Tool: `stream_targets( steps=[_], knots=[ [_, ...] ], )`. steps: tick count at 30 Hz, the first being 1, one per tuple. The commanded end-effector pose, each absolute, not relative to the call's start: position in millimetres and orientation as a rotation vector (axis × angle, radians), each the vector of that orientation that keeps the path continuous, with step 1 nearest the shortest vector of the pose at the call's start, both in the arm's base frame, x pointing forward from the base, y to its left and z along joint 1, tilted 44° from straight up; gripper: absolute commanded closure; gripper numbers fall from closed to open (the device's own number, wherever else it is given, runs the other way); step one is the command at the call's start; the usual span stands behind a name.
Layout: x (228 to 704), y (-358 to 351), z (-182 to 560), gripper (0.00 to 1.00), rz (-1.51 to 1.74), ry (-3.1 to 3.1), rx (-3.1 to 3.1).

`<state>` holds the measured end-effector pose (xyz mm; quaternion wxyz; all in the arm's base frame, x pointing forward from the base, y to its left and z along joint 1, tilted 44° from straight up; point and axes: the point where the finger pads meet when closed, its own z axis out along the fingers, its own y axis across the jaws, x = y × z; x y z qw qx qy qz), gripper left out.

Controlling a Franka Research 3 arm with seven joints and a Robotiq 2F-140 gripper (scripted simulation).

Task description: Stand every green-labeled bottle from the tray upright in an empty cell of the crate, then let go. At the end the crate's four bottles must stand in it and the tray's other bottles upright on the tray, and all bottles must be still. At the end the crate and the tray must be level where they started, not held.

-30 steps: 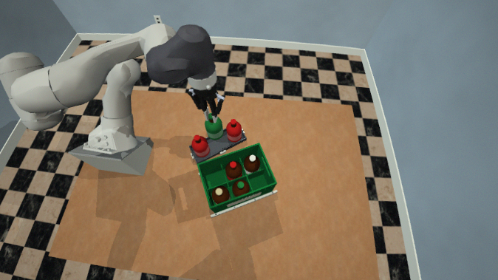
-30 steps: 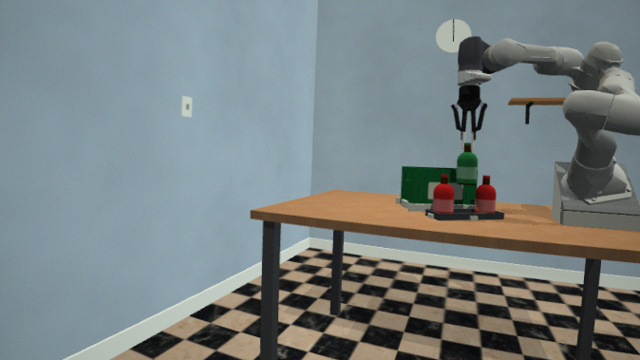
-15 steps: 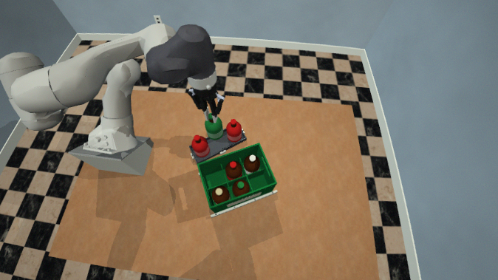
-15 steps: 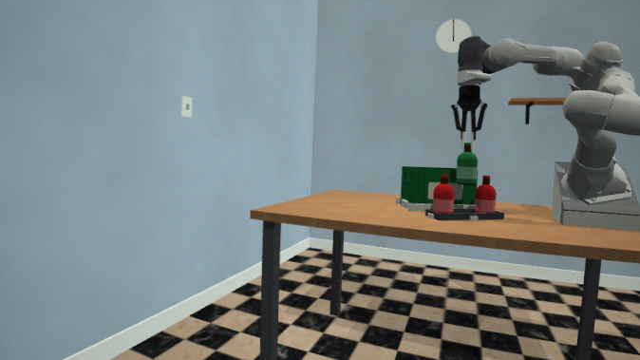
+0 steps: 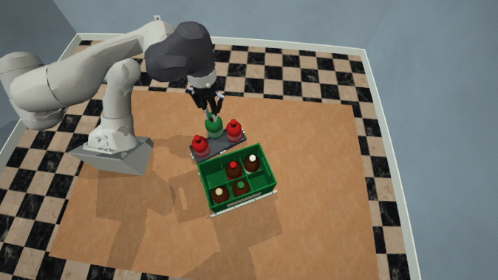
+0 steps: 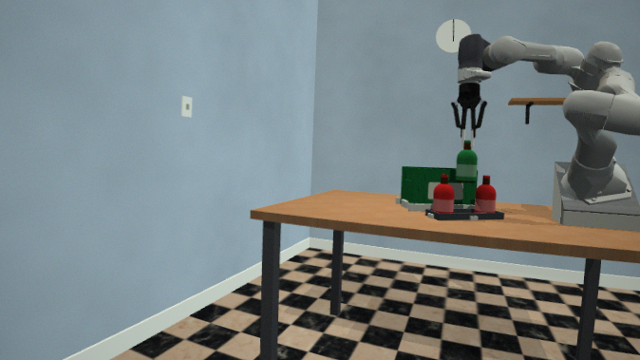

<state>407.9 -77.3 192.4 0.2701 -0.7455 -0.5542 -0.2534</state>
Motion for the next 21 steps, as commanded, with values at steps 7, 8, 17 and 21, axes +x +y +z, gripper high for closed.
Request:
stream_targets(
  steps=[7, 8, 17, 21],
  knots=[
    [408, -86, 202, 1.0, -0.691, -1.496, -2.006],
    [408, -87, 203, 1.0, -0.691, -1.496, -2.006],
    [407, -92, 209, 1.0, -0.691, -1.496, -2.006],
    [407, -95, 212, 1.0, -0.691, -1.496, -2.006]
  ],
)
